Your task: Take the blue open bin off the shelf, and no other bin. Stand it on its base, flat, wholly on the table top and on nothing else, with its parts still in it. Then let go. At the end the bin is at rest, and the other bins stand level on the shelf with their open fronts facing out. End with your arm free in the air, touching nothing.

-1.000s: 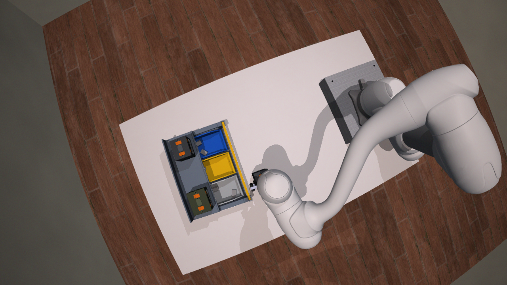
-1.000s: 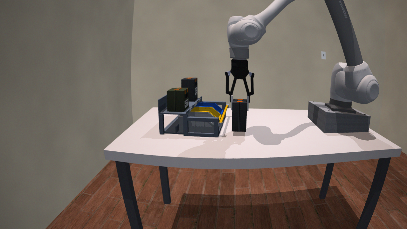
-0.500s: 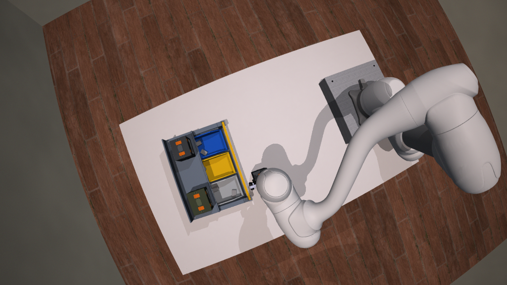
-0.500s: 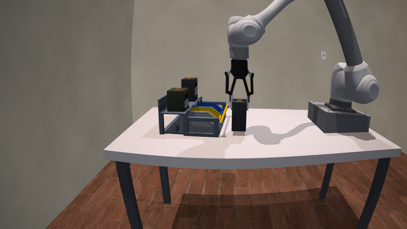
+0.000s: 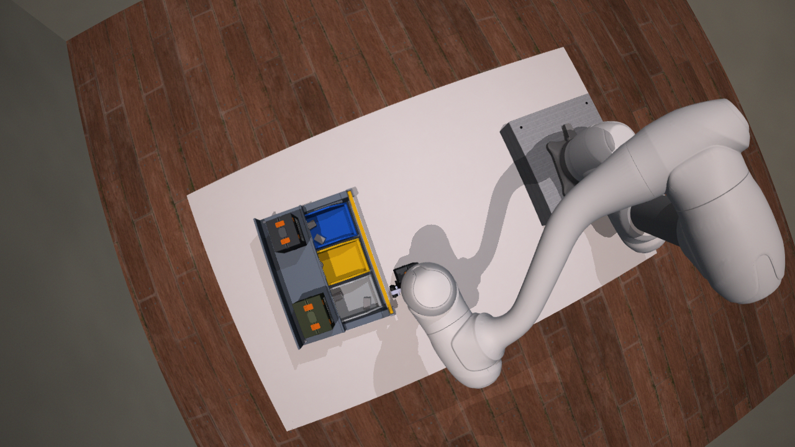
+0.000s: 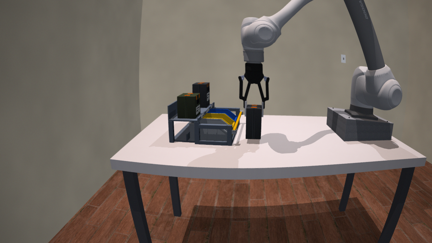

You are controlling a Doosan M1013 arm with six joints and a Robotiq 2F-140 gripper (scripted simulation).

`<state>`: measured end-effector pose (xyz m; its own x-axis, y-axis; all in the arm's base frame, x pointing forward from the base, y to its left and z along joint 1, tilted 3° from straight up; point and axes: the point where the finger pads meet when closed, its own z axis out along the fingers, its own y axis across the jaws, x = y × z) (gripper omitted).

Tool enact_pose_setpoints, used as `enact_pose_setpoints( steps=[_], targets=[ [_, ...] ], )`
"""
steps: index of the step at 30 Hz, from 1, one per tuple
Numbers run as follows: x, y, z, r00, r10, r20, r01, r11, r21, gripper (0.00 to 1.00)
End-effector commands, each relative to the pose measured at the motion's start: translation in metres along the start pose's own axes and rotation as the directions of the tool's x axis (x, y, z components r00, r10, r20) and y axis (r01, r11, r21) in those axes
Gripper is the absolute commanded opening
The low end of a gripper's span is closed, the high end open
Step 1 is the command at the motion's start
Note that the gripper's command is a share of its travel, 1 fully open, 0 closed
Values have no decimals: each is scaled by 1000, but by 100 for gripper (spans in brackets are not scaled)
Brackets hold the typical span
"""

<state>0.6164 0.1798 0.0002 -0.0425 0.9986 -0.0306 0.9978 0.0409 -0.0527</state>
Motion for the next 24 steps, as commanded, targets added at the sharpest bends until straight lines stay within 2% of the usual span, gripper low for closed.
enact_pose_setpoints(
  steps=[1,9,14,24],
  targets=[
    [0,0,0,1000,0,0,0,1000,0,0],
    [0,0,0,1000,0,0,0,1000,0,0],
    [-1,0,10,1000,0,0,0,1000,0,0],
    [-1,0,10,1000,0,0,0,1000,0,0]
  ],
)
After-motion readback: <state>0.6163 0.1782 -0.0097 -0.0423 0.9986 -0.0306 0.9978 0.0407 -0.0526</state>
